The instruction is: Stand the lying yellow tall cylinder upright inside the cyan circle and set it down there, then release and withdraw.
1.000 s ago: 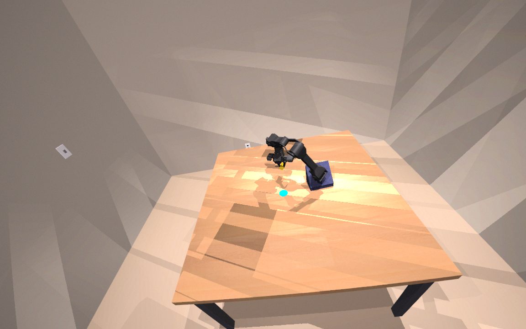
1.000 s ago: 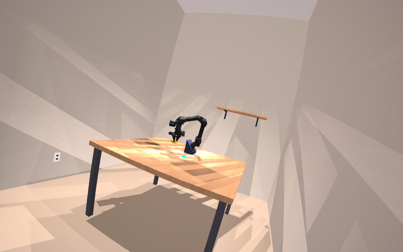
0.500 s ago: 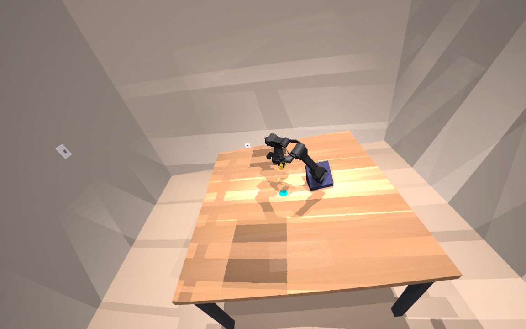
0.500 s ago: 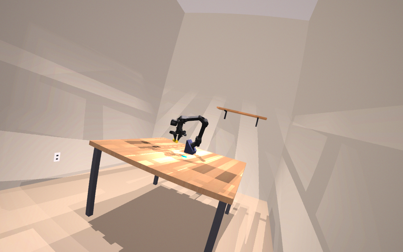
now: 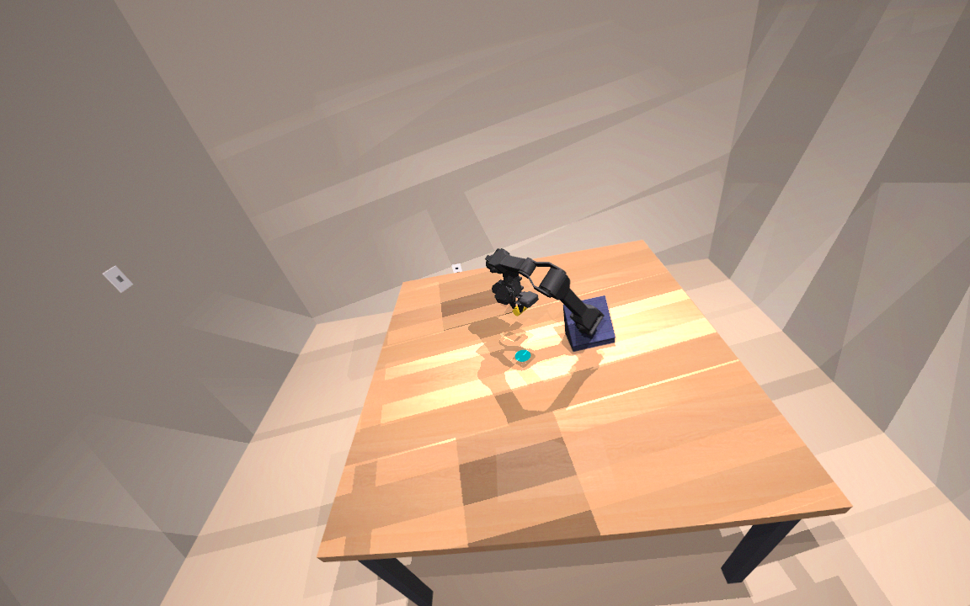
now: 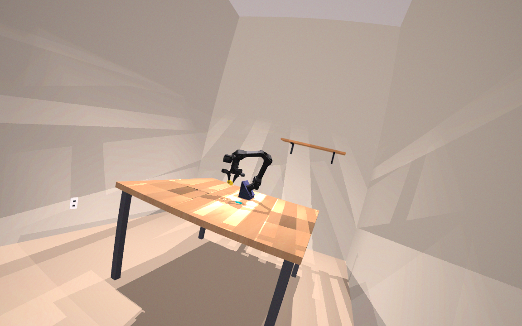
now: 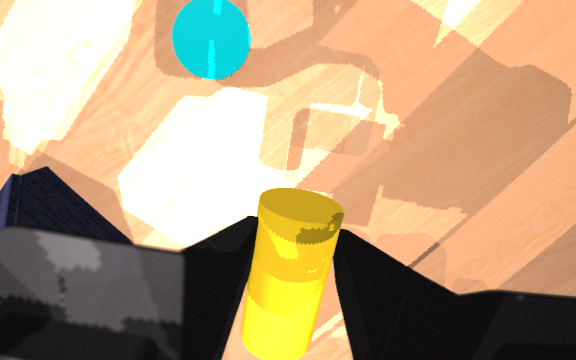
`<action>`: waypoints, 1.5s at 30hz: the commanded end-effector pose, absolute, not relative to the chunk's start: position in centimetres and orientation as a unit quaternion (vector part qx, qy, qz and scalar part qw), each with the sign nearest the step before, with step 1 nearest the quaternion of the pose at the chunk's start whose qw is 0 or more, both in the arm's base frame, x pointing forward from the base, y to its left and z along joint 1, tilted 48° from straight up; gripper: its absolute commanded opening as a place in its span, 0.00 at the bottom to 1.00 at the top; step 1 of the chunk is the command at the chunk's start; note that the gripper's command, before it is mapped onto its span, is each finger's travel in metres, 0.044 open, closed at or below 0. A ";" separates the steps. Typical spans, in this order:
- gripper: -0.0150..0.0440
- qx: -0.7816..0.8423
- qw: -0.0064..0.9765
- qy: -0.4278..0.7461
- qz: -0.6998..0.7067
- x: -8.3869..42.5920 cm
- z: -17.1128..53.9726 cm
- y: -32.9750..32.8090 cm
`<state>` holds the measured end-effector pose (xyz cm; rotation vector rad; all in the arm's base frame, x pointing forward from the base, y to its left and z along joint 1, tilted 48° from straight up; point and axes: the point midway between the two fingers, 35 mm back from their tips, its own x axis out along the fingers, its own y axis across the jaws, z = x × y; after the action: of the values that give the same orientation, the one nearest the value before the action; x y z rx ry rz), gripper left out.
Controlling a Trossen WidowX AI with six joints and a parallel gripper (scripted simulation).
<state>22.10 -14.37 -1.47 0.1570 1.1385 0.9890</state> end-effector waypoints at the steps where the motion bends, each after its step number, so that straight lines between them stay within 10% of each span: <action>1: 0.43 0.093 0.726 0.529 0.430 22.4 -0.7 -14.1; 45: 0.43 0.371 0.632 0.653 0.192 24.1 5.3 -9.8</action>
<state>24.00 -10.06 4.76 0.8135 1.4855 0.4734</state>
